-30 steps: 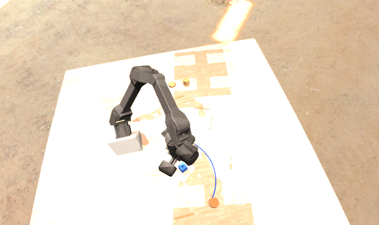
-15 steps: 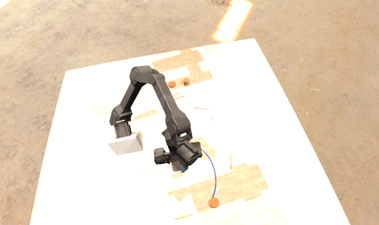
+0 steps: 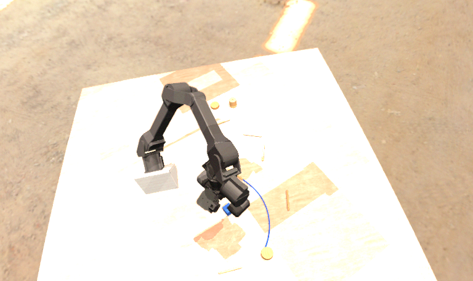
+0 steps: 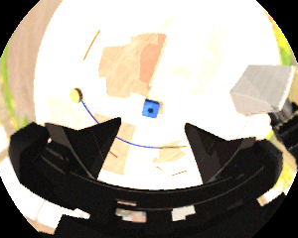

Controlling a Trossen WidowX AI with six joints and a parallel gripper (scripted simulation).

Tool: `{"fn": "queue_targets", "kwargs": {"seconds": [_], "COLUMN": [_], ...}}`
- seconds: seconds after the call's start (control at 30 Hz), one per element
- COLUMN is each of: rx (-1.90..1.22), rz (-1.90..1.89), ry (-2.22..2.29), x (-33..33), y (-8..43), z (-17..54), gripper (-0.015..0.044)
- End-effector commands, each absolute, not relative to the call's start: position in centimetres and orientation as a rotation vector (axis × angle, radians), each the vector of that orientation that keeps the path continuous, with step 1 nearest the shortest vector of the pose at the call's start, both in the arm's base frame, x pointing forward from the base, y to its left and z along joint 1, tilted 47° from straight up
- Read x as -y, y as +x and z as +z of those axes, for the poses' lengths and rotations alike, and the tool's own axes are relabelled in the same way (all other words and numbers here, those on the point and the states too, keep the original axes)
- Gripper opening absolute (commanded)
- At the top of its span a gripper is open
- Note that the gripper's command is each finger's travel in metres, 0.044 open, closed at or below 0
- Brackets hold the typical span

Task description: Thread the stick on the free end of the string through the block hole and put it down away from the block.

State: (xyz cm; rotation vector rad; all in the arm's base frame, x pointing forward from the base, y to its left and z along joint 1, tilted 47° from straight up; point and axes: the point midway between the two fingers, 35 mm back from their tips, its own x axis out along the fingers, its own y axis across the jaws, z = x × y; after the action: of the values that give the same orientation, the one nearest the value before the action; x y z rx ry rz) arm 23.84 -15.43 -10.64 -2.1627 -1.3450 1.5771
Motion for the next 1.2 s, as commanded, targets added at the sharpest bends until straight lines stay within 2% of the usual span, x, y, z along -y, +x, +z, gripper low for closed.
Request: {"fn": "queue_targets", "kwargs": {"seconds": [0.0,0.17,0.43,1.17], "rx": [1.186,1.186,1.186,1.186], "rz": [1.635,1.635,1.635,1.634], "ry": [-2.070,-2.070,-2.070,-2.070], "x": [15.7,15.7,15.7,14.4], "y": [23.9,23.9,23.9,24.1], "z": [-10.8,-10.8,-10.8,-12.2], "gripper": [0.0440,0.0440,0.0236,0.0236]}}
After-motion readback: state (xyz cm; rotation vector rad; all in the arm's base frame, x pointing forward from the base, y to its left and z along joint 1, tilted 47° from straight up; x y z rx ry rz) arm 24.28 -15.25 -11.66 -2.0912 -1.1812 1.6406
